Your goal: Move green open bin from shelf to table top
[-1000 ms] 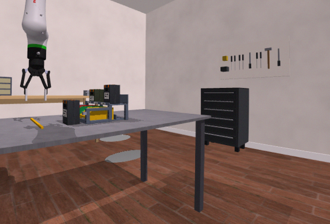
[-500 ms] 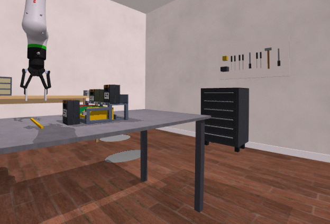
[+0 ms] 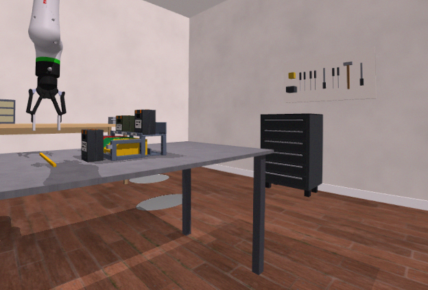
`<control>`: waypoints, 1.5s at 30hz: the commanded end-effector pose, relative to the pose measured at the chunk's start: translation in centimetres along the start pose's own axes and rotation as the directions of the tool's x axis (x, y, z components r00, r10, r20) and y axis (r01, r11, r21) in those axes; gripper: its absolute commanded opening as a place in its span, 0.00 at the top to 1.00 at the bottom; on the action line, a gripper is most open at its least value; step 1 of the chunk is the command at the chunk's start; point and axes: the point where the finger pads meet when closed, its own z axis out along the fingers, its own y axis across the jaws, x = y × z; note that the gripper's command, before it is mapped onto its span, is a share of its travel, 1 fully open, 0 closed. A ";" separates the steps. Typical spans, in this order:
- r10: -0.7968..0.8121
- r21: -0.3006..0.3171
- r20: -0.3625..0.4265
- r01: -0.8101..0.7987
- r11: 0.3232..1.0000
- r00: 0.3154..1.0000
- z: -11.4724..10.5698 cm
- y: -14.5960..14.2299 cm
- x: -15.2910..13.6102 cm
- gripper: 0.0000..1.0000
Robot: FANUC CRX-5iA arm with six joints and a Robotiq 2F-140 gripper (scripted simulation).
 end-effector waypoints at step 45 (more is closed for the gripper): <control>0.000 -0.009 -0.032 0.000 1.000 1.000 0.0 0.0 0.0 0.43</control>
